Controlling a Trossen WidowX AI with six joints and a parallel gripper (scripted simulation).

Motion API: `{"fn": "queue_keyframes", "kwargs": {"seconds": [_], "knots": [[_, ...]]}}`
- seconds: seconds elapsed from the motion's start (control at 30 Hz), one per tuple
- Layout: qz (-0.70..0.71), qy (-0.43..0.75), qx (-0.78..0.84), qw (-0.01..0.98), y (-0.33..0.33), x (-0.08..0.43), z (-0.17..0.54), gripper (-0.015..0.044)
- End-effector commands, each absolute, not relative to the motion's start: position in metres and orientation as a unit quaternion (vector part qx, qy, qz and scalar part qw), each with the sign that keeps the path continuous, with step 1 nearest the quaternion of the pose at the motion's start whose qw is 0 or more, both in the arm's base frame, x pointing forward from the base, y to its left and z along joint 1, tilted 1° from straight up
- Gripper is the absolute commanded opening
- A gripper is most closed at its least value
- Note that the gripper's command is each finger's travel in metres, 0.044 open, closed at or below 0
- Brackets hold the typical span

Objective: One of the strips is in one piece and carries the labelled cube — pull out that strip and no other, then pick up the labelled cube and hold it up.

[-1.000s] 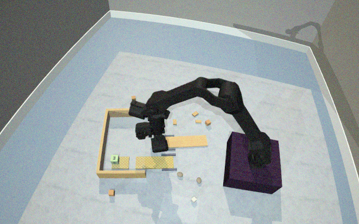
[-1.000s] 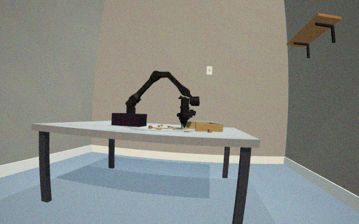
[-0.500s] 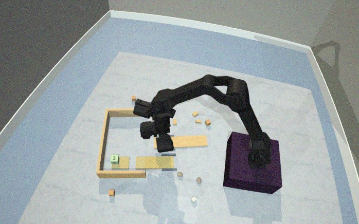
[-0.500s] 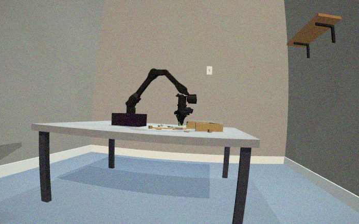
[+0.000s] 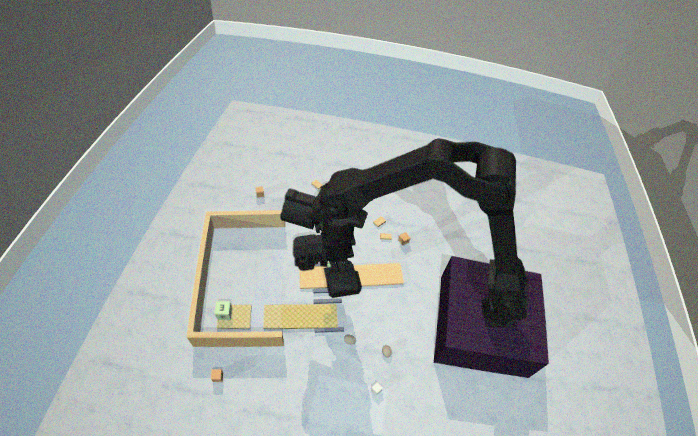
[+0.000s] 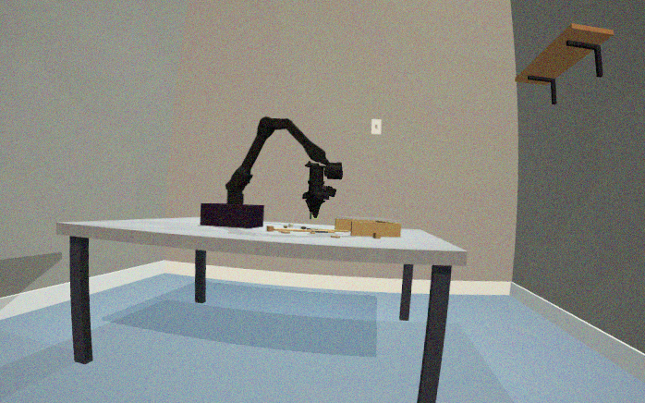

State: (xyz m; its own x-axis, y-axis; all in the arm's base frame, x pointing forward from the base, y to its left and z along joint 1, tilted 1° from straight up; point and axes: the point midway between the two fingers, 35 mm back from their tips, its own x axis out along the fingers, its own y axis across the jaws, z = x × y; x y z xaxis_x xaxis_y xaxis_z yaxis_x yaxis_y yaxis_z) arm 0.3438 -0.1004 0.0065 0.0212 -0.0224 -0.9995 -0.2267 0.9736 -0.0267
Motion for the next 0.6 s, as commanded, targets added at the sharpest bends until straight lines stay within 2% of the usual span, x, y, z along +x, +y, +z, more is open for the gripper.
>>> {"fn": "queue_keyframes", "kwargs": {"seconds": [0.0,0.37,0.57], "knots": [[0.071,0.696,-0.088,0.709,-0.097,0.333,0.007,0.0],[0.071,0.697,-0.087,0.708,-0.086,0.295,0.004,0.0],[0.072,0.697,-0.087,0.708,-0.085,0.294,0.022,0.0]]}}
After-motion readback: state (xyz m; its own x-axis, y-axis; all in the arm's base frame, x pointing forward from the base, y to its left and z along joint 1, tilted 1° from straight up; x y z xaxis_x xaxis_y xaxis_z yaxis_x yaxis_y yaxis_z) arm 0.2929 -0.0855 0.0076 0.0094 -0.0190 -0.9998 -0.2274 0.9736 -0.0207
